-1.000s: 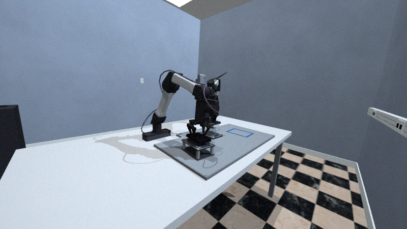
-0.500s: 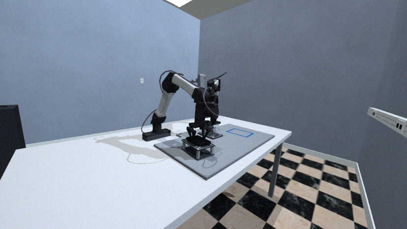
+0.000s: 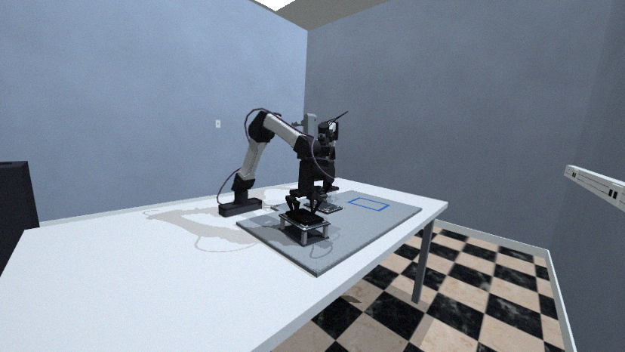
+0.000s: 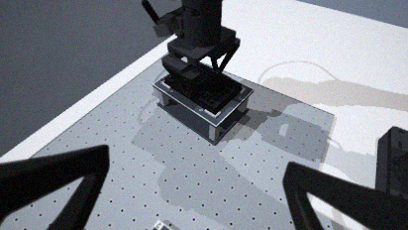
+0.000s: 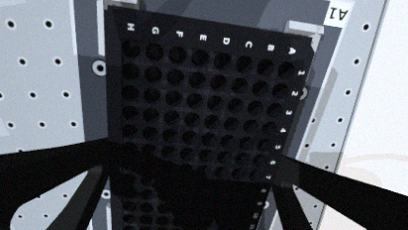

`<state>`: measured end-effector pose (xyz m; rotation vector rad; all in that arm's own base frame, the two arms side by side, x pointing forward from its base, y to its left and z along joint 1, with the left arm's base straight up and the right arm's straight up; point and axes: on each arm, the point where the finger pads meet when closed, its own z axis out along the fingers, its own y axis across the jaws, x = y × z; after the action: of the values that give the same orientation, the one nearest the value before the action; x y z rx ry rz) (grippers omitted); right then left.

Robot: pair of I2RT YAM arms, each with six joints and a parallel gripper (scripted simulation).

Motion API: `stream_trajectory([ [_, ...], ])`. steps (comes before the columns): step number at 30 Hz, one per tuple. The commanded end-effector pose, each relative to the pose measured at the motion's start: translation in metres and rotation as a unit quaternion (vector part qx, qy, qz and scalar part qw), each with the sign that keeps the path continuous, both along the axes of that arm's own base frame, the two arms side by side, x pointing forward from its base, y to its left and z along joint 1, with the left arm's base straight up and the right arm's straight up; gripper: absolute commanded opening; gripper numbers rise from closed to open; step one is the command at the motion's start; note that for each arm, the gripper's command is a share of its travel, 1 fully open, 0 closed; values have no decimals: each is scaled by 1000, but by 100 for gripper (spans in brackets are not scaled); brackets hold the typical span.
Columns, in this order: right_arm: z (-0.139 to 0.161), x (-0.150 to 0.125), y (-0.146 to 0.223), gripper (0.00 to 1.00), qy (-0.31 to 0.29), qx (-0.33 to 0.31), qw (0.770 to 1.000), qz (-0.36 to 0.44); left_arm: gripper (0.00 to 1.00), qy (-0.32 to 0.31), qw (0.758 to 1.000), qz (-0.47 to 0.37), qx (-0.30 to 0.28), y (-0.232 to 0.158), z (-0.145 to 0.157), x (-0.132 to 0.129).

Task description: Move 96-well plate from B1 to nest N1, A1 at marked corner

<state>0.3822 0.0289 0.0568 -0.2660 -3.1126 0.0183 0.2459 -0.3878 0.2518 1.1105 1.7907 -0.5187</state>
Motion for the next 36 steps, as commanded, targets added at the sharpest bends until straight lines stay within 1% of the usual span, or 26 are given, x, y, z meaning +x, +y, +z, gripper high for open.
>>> stream_trajectory([
  [1,3,2,1,100,-6,1,1000,0,100,-25,999,-4,-37,-7,35,3],
  [4,36,6,0,100,-30,3,1000,3,100,-25,999,-4,-37,-7,35,3],
  [5,41,7,0,100,-32,3,999,3,100,-25,999,-4,-37,-7,35,3],
  [8,46,7,0,100,-35,3,999,3,100,-25,999,-4,-37,-7,35,3],
  [11,62,6,0,100,-41,3,999,4,100,-25,999,-4,-37,-7,35,3],
  [13,58,6,0,100,-20,1,1000,4,100,-25,999,-4,-37,-7,35,3],
  [16,62,6,1,100,-20,1,1000,4,100,-25,999,-4,-37,-7,35,3],
  [18,74,6,2,100,-35,4,999,7,100,-25,999,-4,-37,-7,35,3],
  [22,77,13,4,100,-72,13,997,17,100,-25,999,-4,-37,-7,35,3],
  [25,81,14,3,100,-100,17,995,24,100,-25,999,-4,-37,-7,35,3],
  [30,94,4,4,100,-157,26,986,43,100,-25,999,-4,-37,-7,35,3],
  [32,94,4,4,100,-157,26,986,43,100,-25,999,-4,-37,-7,35,3],
  [36,101,-7,3,100,-187,32,981,53,100,-25,999,-4,-37,-7,35,3],
])
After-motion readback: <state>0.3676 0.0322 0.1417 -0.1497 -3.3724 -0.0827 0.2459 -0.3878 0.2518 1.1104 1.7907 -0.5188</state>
